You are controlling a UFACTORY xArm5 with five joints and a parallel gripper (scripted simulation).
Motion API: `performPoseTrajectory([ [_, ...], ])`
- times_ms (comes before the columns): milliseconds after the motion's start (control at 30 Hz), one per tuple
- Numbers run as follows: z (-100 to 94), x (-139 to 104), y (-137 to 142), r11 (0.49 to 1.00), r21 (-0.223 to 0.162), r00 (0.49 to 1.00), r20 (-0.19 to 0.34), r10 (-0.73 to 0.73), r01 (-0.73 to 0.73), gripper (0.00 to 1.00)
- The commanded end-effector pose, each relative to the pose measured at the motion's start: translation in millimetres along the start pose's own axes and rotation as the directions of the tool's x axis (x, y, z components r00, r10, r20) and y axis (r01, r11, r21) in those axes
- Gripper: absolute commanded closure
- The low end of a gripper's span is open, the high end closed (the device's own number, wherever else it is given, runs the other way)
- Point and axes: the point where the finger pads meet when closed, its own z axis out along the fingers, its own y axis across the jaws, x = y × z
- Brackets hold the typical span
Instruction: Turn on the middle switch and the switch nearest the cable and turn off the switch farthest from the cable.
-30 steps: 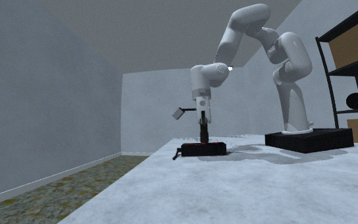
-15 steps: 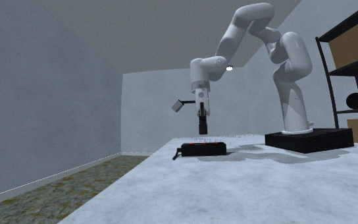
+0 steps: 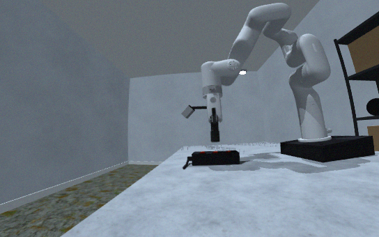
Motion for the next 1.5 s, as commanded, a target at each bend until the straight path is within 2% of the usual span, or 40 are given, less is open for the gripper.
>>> performPoseTrajectory([
  [0, -1.2, 1.3, -0.2, 1.000, 0.000, 1.000, -0.004, 0.000, 0.000, 1.00],
  [100, -2.5, -2.1, -1.6, 1.000, 0.001, 1.000, -0.004, 0.000, 0.000, 1.00],
  [300, -14.8, -43.7, -15.9, 1.000, 0.004, 1.000, -0.003, 0.000, 0.000, 1.00],
  [1467, -14.9, -44.2, -16.1, 1.000, 0.004, 1.000, -0.003, 0.000, 0.000, 1.00],
])
